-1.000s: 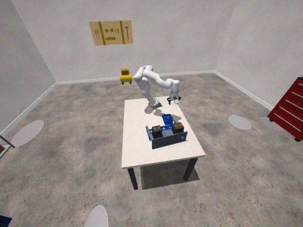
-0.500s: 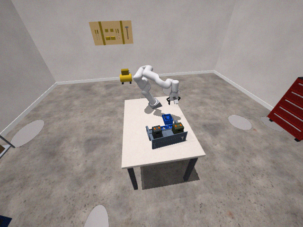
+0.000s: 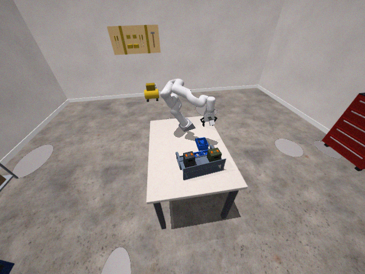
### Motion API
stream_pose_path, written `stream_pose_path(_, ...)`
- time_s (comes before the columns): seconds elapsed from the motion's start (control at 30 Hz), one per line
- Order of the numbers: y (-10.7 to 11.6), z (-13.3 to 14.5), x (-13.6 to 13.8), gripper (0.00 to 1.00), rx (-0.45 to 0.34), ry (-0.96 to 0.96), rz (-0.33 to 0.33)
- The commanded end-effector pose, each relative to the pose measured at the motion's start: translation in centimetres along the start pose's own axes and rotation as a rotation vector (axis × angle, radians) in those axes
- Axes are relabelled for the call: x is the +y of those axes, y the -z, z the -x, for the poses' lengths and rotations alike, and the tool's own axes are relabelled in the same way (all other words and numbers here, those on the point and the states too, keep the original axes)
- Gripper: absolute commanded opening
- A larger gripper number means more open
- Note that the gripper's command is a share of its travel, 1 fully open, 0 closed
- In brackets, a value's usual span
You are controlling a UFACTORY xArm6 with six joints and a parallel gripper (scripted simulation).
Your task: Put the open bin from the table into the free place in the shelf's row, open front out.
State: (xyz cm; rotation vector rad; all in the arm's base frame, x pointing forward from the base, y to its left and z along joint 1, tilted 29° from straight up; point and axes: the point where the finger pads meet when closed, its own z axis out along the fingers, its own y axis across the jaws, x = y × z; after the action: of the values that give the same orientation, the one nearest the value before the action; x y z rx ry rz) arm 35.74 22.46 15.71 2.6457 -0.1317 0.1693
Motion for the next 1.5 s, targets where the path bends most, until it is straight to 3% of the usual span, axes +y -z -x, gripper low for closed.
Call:
stream_pose_path(0.0,0.2,-0.1,0.0,1.00,0.003,-0.001,-0.003)
stream_pose_path(0.67,0.2,-0.1,0.1,1.00,0.003,-0.001,-0.003)
stream_pose_path(0.83,-1.8,-0.1,0.3,1.00,0.003,-0.001,-0.003)
stream_pose_path(1.47,-1.5,-0.1,0.2,1.00,0.003,-0.001,-0.003)
